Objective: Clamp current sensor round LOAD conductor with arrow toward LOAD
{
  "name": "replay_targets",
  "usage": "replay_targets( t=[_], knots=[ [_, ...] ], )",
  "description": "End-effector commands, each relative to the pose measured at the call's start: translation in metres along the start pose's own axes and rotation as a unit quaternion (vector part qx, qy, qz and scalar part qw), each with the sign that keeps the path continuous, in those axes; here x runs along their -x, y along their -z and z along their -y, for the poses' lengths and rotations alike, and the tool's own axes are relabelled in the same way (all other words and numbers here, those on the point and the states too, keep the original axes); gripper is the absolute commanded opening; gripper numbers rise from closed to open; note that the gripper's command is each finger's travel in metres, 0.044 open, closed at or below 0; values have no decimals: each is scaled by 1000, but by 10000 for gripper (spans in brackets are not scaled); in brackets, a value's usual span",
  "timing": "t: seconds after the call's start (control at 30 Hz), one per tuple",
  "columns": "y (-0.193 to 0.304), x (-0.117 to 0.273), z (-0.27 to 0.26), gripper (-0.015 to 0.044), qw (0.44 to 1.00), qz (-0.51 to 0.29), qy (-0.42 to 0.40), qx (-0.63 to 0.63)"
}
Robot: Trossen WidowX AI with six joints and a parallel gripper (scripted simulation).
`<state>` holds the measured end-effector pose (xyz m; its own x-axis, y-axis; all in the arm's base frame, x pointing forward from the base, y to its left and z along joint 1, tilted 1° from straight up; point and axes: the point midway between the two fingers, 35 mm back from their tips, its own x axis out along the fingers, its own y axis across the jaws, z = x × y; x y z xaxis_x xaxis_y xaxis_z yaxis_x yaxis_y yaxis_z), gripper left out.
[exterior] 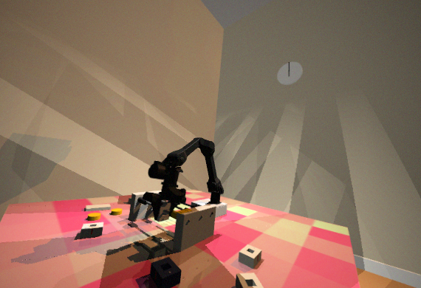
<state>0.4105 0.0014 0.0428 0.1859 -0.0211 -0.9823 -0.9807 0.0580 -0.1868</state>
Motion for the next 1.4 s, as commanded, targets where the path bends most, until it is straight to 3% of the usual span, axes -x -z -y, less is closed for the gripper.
replay_targets(
  t=[0.0, 0.67, 0.8, 1.37],
  knots=[
    [0, 0, 0, 243, 1000, 0, 0, 0],
    [0, 0, 0, 109, 1000, 0, 0, 0],
    [0, 1, 1, 4, 1000, 0, -17, 0],
    [0, 0, -1, 0, 1000, -1, -17, 0]
  ],
)
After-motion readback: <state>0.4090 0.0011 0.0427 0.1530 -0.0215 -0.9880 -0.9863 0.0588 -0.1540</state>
